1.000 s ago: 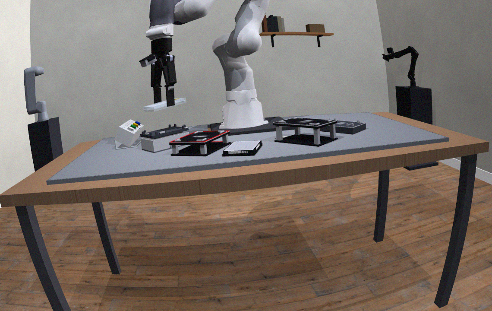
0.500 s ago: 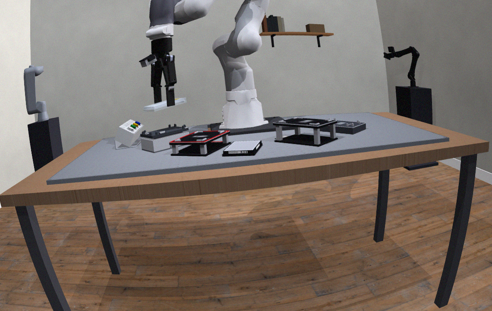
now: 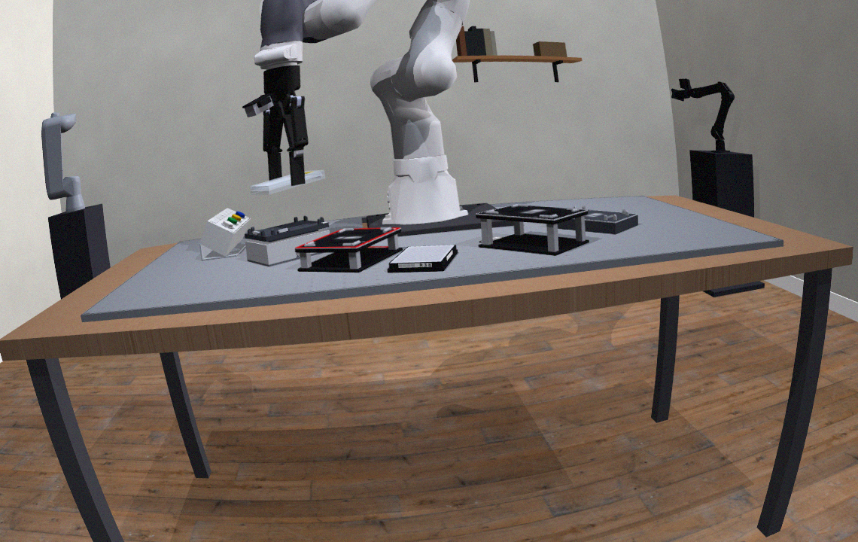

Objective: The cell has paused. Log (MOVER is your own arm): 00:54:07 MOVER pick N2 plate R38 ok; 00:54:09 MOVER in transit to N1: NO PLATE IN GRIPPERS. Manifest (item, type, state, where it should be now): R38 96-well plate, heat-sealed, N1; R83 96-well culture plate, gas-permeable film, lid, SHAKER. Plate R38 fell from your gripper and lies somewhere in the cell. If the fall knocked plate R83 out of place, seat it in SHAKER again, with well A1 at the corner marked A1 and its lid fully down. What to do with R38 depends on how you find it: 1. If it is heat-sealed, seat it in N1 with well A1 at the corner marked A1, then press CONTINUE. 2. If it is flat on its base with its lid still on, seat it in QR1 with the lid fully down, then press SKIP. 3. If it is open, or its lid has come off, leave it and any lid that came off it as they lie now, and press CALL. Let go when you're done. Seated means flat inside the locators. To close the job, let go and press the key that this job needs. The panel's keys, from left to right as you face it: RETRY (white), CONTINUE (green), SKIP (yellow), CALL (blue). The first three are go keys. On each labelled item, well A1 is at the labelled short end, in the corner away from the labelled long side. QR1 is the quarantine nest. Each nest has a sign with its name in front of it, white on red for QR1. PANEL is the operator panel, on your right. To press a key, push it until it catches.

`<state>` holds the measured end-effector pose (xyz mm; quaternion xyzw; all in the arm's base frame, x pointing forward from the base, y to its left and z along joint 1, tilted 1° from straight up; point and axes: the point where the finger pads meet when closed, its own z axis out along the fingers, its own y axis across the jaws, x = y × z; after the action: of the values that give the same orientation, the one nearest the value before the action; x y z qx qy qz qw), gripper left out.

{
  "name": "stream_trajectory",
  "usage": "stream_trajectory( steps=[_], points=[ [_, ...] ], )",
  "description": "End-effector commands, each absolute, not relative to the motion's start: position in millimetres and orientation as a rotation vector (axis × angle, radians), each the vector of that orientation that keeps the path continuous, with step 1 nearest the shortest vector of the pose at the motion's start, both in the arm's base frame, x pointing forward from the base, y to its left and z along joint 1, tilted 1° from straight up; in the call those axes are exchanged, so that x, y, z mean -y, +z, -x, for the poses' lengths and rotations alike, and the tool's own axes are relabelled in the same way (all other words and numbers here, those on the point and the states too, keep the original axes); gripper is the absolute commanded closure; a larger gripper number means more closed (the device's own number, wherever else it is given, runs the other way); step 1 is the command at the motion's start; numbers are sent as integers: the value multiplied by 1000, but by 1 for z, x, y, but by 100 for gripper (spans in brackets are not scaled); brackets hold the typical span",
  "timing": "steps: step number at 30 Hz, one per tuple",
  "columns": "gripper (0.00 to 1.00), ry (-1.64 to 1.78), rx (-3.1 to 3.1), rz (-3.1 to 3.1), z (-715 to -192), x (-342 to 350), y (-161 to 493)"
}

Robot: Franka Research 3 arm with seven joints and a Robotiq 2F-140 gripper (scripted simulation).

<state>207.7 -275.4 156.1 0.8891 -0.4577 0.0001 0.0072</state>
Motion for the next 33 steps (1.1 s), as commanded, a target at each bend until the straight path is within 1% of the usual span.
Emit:
stream_trajectory(
  steps=[1, 19, 33],
  points=[
    [90, 2, 1425, -2783, -208, 276, 157],
    [90, 2, 1420, -2785, -215, 284, 155],
    [90, 2, 1420, -2786, -215, 285, 126]
  ],
)
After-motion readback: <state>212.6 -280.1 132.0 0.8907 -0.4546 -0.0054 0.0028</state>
